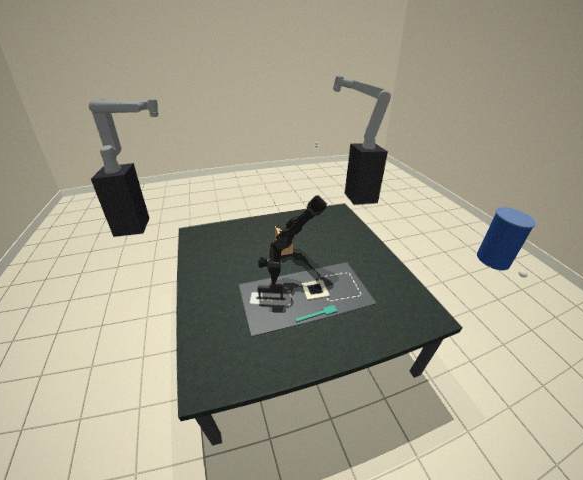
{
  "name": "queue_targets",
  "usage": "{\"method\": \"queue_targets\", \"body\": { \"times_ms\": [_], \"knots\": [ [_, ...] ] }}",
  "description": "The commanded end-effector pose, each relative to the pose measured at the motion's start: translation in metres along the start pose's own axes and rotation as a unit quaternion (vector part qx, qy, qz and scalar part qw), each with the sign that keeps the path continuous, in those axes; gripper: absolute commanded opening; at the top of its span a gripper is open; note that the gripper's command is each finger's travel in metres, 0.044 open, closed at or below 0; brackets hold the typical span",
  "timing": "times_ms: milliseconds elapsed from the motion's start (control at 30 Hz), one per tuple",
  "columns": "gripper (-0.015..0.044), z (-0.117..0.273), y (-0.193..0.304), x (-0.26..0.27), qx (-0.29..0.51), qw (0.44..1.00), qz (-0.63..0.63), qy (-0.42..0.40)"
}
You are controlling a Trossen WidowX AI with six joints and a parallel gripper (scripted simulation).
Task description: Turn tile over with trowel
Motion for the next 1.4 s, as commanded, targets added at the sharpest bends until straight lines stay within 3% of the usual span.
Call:
{"method": "queue_targets", "body": {
  "times_ms": [0, 1367],
  "knots": [
    [0.0300, 0.004, 0.004, -0.003, 0.009, 1.000, -0.029, -0.007],
    [0.0300, -0.056, 0.007, -0.001, 0.011, 0.999, -0.031, -0.006]
  ]
}}
Point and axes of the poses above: the point midway between the two fingers, 35 mm back from their tips, its own z axis back along the fingers, its own x axis across the jaws, y = z × x, the point moved 10 cm from there along z, back along the fingers, and after that the axes turned 8 degrees about -z, right-handed, at the moved point
